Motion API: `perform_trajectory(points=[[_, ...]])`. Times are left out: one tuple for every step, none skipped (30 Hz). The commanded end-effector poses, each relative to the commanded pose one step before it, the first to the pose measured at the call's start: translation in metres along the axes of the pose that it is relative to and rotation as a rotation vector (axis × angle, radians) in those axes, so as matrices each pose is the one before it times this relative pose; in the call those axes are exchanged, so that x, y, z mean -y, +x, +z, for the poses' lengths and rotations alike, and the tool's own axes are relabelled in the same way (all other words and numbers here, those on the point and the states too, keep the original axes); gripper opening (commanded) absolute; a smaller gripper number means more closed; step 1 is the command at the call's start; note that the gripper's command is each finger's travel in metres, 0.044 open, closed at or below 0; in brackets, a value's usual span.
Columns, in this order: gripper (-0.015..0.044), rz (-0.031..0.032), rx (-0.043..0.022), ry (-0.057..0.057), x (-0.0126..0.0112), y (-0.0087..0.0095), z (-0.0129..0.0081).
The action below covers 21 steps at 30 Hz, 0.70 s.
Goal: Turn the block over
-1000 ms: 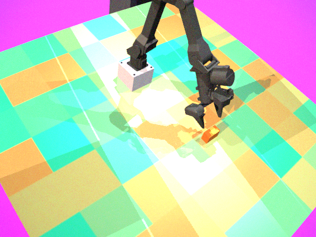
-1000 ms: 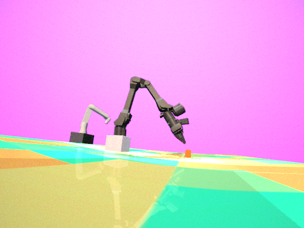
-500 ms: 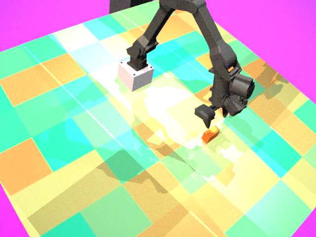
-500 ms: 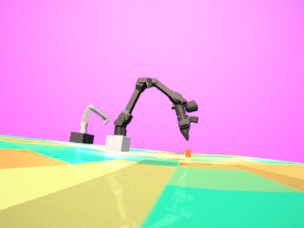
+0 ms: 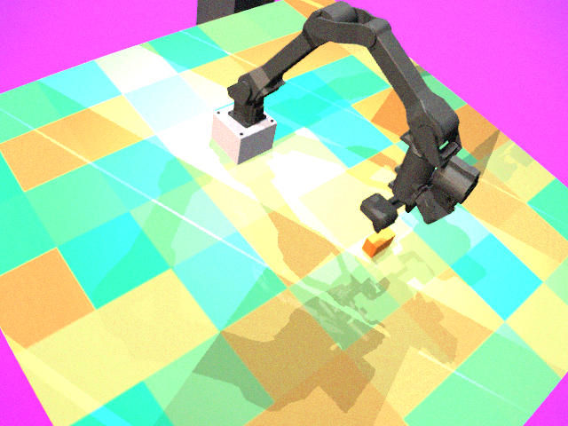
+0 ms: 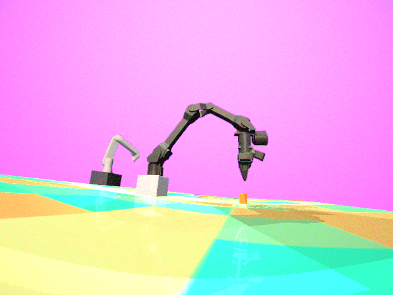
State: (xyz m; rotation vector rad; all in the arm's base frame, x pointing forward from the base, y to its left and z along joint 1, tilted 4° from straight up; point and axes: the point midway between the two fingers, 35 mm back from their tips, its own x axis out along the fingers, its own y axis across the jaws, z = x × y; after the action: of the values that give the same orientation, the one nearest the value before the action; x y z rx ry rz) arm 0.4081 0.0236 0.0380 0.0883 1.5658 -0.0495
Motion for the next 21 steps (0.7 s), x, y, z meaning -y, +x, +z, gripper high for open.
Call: perform_trajectory(points=[[0.044, 0.00107, -0.02466, -0.0026, 0.0003, 0.02437, -0.0045], [0.044, 0.0, 0.0, 0.0, 0.0, 0.0, 0.0], [0.044, 0.0, 0.0, 0.0, 0.0, 0.0, 0.0], [0.044, 0.0, 0.0, 0.0, 0.0, 0.0, 0.0], [0.044, 0.00001, 0.0, 0.0, 0.0, 0.00189, 0.00003], [0.044, 0.00001, -0.00002, 0.0, -0.00001, 0.00565, 0.00002], [0.044, 0.00001, -0.00003, 0.0, 0.00001, 0.00563, -0.00007], [0.044, 0.0, -0.00001, 0.0, 0.00001, 0.00187, -0.00004], [0.044, 0.0, 0.0, 0.0, 0.0, 0.00027, 0.00001], [0.044, 0.0, 0.0, 0.0, 0.0, 0.00082, 0.00003], [0.044, 0.0, 0.0, 0.0, -0.00001, 0.00136, 0.00005], [0.044, 0.0, 0.0, 0.0, -0.00001, 0.00165, 0.00005], [0.044, 0.0, 0.0, 0.0, -0.00001, 0.00165, 0.00004], [0.044, 0.0, 0.0, 0.0, -0.00001, 0.00165, 0.00004], [0.044, 0.0, 0.0, 0.0, 0.0, 0.00165, 0.00003], [0.044, 0.0, -0.00001, 0.0, 0.0, 0.00165, 0.00002], [0.044, 0.0, -0.00001, 0.0, 0.0, 0.00164, 0.00001], [0.044, 0.0, -0.00001, 0.0, 0.0, 0.00164, 0.0], [0.044, 0.0, -0.00001, 0.0, 0.0, 0.00164, 0.0], [0.044, 0.0, -0.00001, 0.0, 0.0, 0.00164, -0.00001], [0.044, 0.0, -0.00001, 0.0, 0.0, 0.00164, -0.00002]])
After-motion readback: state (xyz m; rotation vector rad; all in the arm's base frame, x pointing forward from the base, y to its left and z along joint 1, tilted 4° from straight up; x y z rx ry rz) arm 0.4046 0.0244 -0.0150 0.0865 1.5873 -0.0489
